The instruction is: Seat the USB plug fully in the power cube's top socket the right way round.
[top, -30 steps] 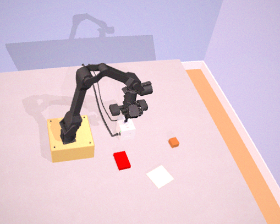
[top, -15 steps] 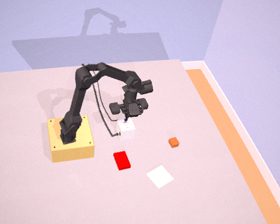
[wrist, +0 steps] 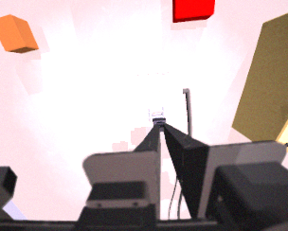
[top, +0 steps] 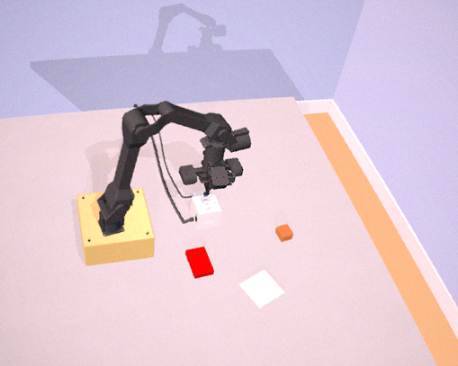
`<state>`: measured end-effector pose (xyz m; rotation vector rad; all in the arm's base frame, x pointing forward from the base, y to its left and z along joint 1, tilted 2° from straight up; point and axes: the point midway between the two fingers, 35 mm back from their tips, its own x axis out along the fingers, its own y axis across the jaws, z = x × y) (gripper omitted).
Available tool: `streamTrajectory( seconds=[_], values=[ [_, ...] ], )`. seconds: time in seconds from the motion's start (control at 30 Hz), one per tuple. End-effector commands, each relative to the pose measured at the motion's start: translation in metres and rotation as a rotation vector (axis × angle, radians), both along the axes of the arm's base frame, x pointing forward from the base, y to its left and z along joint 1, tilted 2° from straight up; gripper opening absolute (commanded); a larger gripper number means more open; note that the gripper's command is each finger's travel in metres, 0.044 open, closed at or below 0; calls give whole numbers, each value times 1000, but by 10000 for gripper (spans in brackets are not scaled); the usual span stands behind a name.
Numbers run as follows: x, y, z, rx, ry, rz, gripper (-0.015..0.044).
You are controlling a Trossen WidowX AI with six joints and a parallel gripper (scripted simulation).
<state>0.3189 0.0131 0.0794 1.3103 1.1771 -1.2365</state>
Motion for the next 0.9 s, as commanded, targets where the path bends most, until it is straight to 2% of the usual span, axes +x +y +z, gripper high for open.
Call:
streamTrajectory(
  seconds=[0.0, 0.37, 0.87],
  values=[
    [2, 0, 6, 0, -12, 2, 0],
    [1, 0, 6, -1, -8, 31, 0],
    [1, 0, 5, -11, -18, 405, 0]
  ],
)
